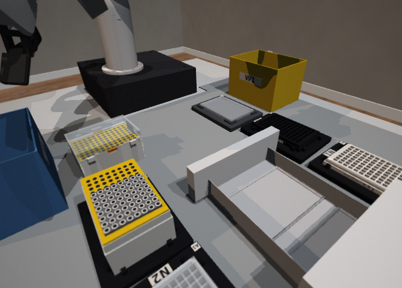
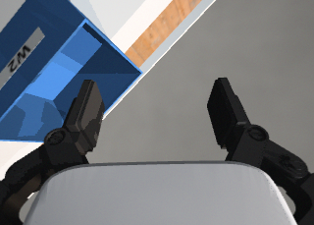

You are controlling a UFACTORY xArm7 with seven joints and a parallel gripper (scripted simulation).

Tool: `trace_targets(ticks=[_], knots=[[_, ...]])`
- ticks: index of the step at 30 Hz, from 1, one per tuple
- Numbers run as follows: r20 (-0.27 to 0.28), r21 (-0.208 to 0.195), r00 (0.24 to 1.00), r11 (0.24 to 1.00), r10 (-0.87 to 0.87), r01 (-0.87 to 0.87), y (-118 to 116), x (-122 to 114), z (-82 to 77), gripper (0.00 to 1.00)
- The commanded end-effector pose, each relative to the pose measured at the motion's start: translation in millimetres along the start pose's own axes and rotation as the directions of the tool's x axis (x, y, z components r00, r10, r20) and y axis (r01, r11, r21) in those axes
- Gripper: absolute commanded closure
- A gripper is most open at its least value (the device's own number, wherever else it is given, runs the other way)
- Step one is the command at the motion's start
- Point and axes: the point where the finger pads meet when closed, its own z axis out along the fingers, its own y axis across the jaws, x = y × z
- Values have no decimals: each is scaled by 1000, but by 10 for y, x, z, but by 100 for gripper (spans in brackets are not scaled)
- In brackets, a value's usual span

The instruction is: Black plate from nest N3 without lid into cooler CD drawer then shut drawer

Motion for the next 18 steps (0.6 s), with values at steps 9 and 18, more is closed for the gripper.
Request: trace_targets(ticks=[9, 18], knots=[[-18, 130, 974, 966, 225, -221, 55, 416, 3, 0], [25, 235, 913, 885, 408, -402, 31, 812, -71, 0]])
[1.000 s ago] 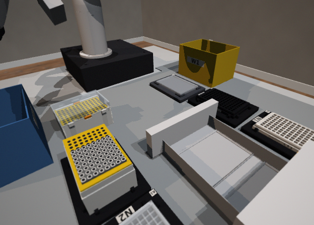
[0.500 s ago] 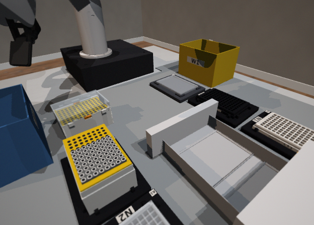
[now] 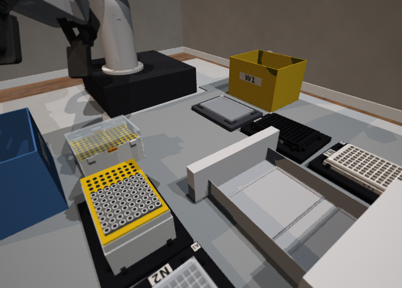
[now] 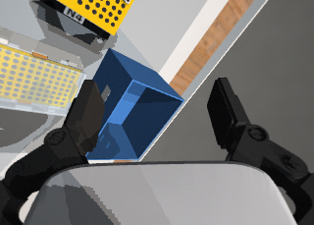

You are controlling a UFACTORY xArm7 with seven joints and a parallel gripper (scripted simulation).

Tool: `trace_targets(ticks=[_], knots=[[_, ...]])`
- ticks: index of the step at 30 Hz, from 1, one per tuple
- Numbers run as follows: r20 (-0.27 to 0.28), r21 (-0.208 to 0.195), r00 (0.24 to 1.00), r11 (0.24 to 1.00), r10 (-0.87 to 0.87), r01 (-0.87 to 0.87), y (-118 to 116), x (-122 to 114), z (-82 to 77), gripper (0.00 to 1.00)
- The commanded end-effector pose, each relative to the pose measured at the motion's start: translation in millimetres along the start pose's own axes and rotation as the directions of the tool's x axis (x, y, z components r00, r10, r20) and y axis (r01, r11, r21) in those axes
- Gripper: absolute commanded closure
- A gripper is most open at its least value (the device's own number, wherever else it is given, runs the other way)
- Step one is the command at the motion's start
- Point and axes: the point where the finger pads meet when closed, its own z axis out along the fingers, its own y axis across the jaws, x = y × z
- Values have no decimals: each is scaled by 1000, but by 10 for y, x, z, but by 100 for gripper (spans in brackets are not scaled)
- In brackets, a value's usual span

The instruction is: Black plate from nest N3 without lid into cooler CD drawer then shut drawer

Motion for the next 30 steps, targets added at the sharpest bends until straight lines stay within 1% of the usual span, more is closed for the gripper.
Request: trace_targets(ticks=[1, 2, 4, 6, 8, 10, 12, 14, 17, 19, 22, 23, 25, 26, 28, 30], knots=[[12, 53, 995, 994, 96, -96, -67, 182, -34, 0], [12, 53, 995, 994, 96, -96, -72, 192, -36, 0], [23, 85, 988, 984, 152, -154, -122, 276, -56, 0], [25, 90, 987, 982, 162, -163, -155, 333, -69, 0], [25, 90, 987, 982, 162, -163, -155, 333, -69, 0], [41, 120, 975, 968, 217, -220, -209, 415, -93, 0], [43, 125, 973, 965, 225, -229, -248, 475, -111, 0], [64, 154, 959, 946, 277, -284, -304, 553, -139, 0], [67, 158, 956, 943, 285, -292, -350, 616, -161, 0], [93, 185, 938, 920, 334, -346, -409, 690, -193, 0], [96, 189, 935, 916, 341, -354, -461, 755, -220, 0], [111, 201, 925, 903, 364, -380, -492, 790, -238, 0], [111, 201, 925, 903, 364, -380, -492, 790, -238, 0], [126, 213, 913, 889, 387, -406, -523, 825, -256, 0], [130, 216, 910, 885, 393, -413, -581, 891, -289, 0], [165, 237, 886, 854, 434, -463, -645, 957, -328, 0]])
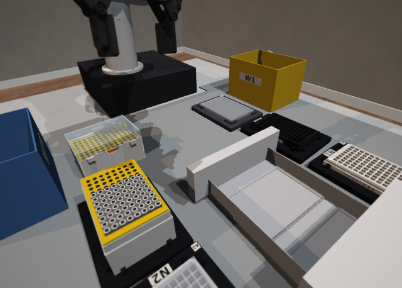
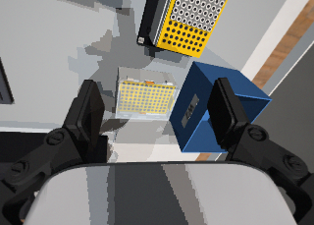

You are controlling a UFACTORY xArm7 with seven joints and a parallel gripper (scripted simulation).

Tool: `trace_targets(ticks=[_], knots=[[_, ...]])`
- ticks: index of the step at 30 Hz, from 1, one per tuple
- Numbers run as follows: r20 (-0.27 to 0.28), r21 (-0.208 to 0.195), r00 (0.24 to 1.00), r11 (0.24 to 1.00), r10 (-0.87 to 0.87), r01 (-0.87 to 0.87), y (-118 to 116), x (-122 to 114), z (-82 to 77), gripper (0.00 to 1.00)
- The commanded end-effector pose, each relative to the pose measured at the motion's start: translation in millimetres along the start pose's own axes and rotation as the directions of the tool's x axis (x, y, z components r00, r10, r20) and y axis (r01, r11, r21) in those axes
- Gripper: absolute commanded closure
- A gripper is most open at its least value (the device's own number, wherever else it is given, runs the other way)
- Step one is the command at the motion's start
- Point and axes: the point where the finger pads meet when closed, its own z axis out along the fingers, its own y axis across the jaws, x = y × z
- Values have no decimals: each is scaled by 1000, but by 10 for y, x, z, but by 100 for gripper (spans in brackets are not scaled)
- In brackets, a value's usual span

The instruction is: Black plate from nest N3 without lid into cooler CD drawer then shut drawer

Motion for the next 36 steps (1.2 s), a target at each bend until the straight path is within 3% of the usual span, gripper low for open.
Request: trace_targets(ticks=[1, 8, 10, 14, 16, 20, 22, 24, 36], knots=[[33, 36, 997, 997, 73, -75, -196, 91, -66, 0], [65, 64, 989, 989, 131, -136, -433, 160, -132, 0], [98, 87, 978, 978, 181, -190, -526, 180, -162, 0], [102, 89, 977, 977, 186, -195, -620, 201, -191, 0], [139, 106, 962, 963, 233, -249, -713, 217, -223, 0], [142, 108, 961, 962, 237, -253, -832, 237, -264, 0], [183, 120, 942, 945, 281, -305, -925, 248, -299, 0], [186, 121, 941, 944, 283, -308, -1018, 258, -334, 0], [186, 121, 941, 944, 283, -308, -1038, 260, -341, 0]])
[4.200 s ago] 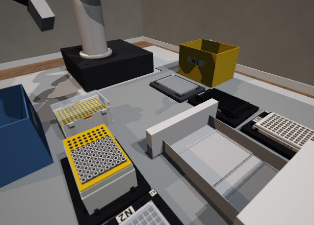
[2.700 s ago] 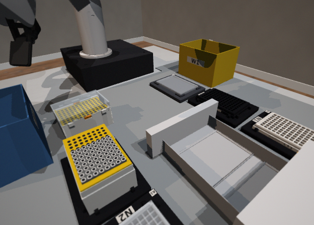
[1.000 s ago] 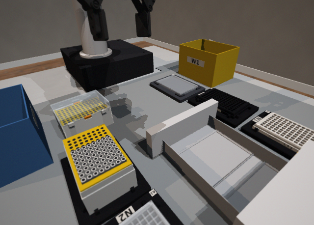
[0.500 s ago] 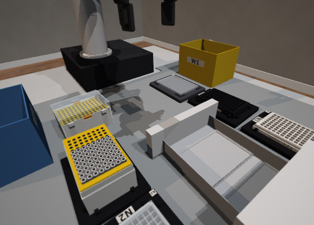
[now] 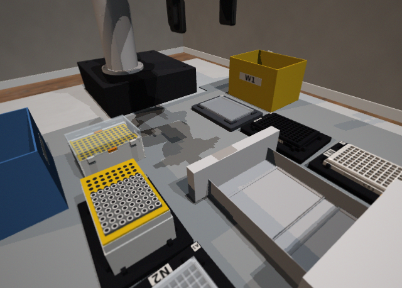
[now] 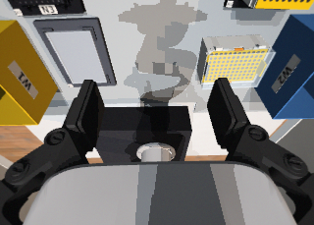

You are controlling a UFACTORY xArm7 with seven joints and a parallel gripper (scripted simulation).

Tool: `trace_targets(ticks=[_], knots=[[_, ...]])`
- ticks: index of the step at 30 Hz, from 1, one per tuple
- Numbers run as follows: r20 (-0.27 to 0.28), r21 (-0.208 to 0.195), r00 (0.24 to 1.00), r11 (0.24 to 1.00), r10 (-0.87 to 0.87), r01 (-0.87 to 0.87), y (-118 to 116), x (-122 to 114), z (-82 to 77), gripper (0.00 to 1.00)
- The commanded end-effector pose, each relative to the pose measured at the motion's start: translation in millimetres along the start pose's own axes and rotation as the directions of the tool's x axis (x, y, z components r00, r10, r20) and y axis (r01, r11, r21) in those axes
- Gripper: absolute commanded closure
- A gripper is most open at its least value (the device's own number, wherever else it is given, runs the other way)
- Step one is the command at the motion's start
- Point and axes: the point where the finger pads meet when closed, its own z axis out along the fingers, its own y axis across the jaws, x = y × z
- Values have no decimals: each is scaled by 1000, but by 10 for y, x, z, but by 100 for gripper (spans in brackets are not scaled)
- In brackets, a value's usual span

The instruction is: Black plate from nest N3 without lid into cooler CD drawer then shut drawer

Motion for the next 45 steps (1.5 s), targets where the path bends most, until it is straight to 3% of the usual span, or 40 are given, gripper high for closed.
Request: trace_targets(ticks=[1, 10, 25, 45], knots=[[-4, -1, 1000, 1000, 0, 0, -3, 13, -15, 0], [-4, -1, 1000, 1000, -28, 28, -220, 73, 95, 0], [-4, 0, 1000, 1000, -28, 28, -870, 252, 428, 0], [-4, 0, 1000, 1000, -28, 28, -1564, 444, 781, 0]])
